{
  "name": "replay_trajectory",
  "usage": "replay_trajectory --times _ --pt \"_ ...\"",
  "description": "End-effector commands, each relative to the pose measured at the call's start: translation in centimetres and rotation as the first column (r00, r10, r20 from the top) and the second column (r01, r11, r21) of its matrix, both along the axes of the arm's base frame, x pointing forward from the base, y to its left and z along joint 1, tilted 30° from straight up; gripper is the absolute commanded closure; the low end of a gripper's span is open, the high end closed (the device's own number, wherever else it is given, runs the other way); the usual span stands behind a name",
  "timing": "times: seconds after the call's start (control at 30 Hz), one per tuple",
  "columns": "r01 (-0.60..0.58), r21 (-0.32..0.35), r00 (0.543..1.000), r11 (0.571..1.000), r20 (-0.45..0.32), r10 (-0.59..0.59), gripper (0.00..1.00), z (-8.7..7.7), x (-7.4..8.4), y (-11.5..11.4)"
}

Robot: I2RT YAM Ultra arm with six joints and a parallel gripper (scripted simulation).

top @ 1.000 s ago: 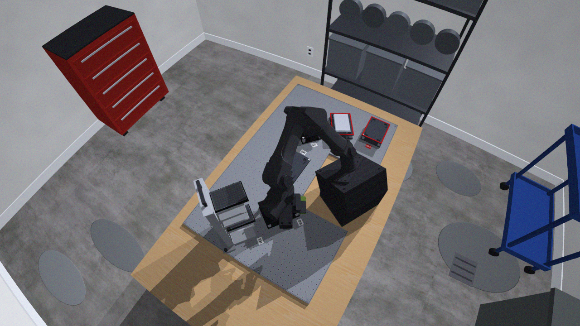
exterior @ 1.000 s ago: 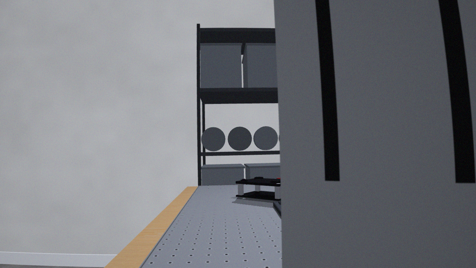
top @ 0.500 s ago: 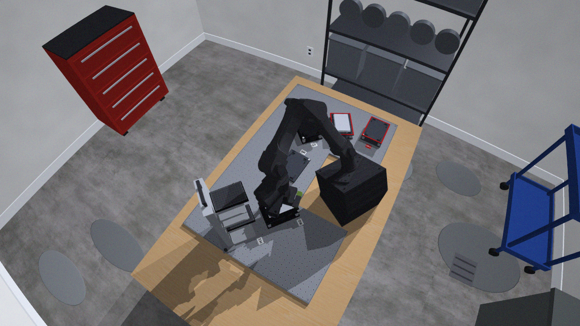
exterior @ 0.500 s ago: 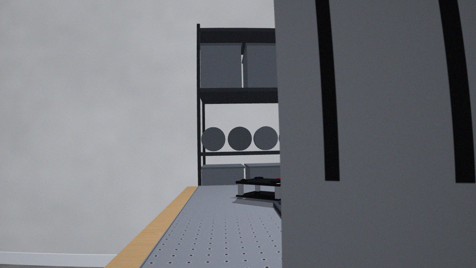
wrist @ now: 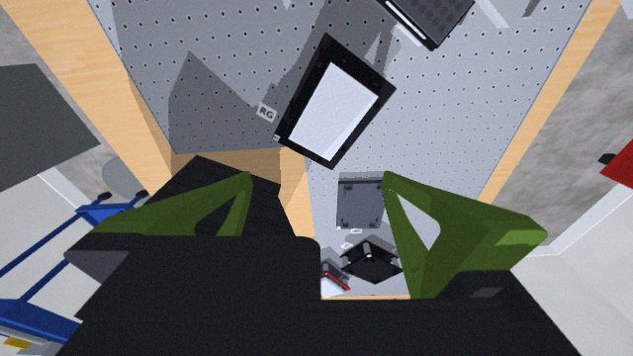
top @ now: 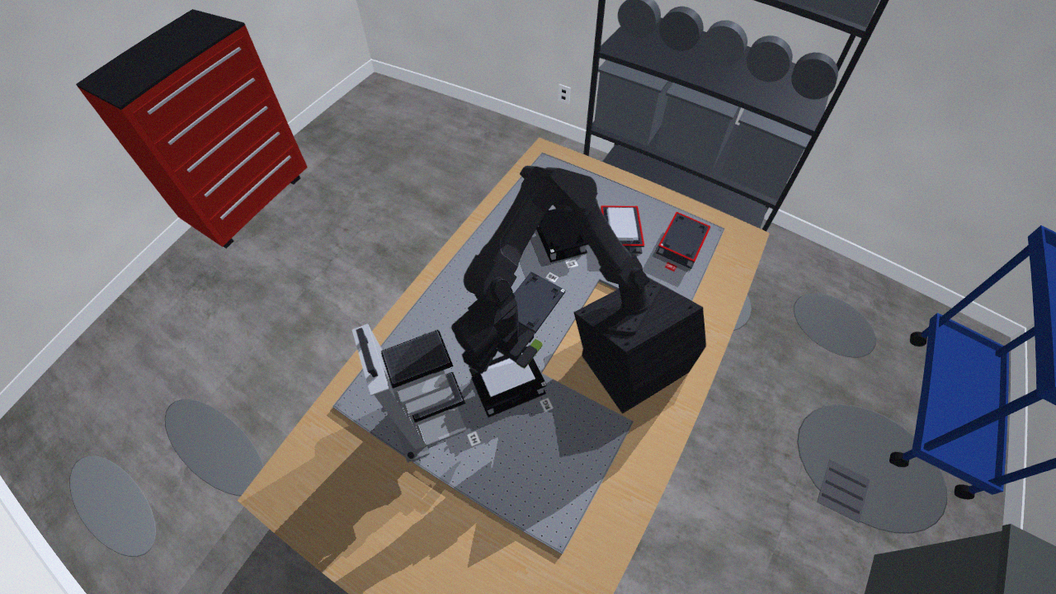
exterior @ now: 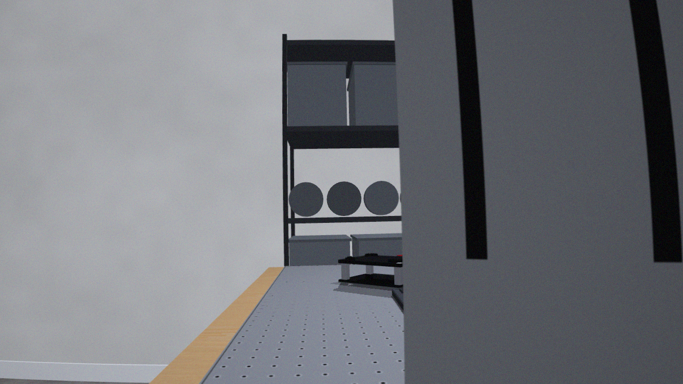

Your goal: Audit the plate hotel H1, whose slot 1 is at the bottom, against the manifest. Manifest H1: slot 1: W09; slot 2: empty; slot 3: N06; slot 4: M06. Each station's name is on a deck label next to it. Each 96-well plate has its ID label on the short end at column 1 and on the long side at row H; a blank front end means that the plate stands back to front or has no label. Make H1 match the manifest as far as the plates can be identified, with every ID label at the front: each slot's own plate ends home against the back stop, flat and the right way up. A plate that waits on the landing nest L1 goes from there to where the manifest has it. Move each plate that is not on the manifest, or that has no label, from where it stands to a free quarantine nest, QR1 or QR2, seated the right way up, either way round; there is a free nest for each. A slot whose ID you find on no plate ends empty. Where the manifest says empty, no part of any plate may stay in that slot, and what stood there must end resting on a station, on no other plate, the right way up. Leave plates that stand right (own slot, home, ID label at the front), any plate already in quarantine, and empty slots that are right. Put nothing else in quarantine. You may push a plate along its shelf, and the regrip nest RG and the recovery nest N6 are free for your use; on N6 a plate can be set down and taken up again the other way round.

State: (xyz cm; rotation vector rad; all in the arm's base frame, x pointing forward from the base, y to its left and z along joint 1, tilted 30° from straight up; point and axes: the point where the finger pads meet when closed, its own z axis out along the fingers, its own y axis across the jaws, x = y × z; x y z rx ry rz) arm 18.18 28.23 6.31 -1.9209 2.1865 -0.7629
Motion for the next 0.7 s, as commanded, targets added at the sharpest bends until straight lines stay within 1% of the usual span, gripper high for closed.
replay_trajectory --times 0.0,0.13,0.2,0.23,0.33,0.5,0.67 --pt "0.085 0.065 0.995 0.994 0.045 -0.088 0.00 1.27 0.68 -0.71" --pt "0.163 0.105 0.983 0.981 0.063 -0.170 0.00 1.90 1.48 -1.49" --pt "0.163 0.105 0.983 0.981 0.063 -0.170 0.00 1.90 1.48 -1.49" --pt "0.161 0.131 0.983 0.978 0.070 -0.171 0.00 2.23 1.09 -0.69" --pt "0.218 0.163 0.969 0.962 0.077 -0.233 0.00 2.14 1.04 -0.69" --pt "0.308 0.219 0.938 0.926 0.090 -0.333 0.00 2.13 1.04 -0.69" --pt "0.391 0.276 0.897 0.878 0.097 -0.431 0.00 2.13 1.04 -0.69"
